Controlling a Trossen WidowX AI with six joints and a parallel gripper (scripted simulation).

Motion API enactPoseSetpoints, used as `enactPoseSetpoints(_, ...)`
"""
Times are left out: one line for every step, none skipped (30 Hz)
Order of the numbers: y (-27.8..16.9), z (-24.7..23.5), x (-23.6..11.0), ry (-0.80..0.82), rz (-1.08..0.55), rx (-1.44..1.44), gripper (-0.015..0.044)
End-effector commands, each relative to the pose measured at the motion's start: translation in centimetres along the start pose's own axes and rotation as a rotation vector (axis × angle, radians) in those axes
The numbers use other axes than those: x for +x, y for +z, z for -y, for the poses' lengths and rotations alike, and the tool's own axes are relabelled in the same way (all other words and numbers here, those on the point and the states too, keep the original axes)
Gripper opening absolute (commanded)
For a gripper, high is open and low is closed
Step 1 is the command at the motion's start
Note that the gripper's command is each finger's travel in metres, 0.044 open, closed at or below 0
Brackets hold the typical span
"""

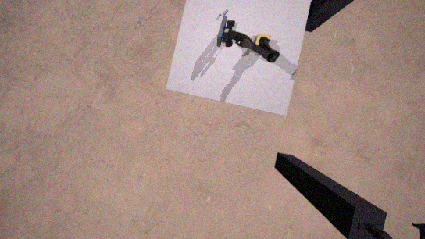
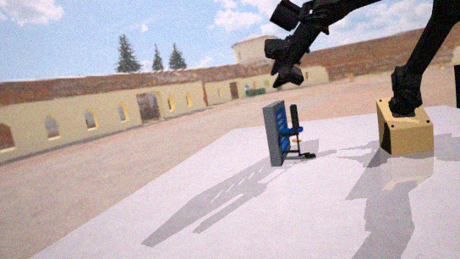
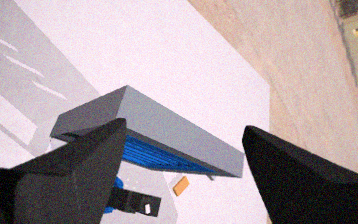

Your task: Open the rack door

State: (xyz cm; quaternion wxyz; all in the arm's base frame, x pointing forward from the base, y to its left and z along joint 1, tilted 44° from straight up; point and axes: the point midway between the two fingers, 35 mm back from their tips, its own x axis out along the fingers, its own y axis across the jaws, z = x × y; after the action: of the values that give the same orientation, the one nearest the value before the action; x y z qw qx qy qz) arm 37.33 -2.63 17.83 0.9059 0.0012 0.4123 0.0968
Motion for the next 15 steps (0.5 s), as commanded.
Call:
enactPoseSetpoints(-0.9, 0.3, 1.0, 0.051, -0.089, 0.021, 0.0297)
enactPoseSetpoints(-1.2, 0.4, 1.2, 0.063, -0.110, 0.027, 0.0297)
enactPoseSetpoints(-1.4, 0.4, 1.4, 0.075, -0.132, 0.034, 0.0297)
enactPoseSetpoints(-1.7, 0.5, 1.6, 0.088, -0.153, 0.041, 0.0297)
enactPoseSetpoints(-1.9, 0.5, 1.8, 0.101, -0.173, 0.049, 0.0297)
enactPoseSetpoints(-2.2, 0.6, 1.9, 0.113, -0.194, 0.057, 0.0297)
enactPoseSetpoints(-2.4, 0.6, 2.1, 0.126, -0.214, 0.065, 0.0297)
enactPoseSetpoints(-2.7, 0.6, 2.3, 0.140, -0.234, 0.073, 0.0297)
enactPoseSetpoints(-2.9, 0.7, 2.4, 0.153, -0.254, 0.081, 0.0297)
enactPoseSetpoints(-3.1, 0.7, 2.6, 0.166, -0.273, 0.090, 0.0297)
enactPoseSetpoints(-3.4, 0.8, 2.7, 0.180, -0.293, 0.099, 0.0297)
enactPoseSetpoints(-3.6, 0.8, 2.8, 0.194, -0.312, 0.109, 0.0297)
enactPoseSetpoints(-3.8, 0.8, 2.9, 0.207, -0.331, 0.119, 0.0297)
enactPoseSetpoints(-4.0, 0.9, 3.0, 0.221, -0.349, 0.129, 0.0297)
enactPoseSetpoints(-4.2, 0.9, 3.2, 0.235, -0.368, 0.139, 0.0297)
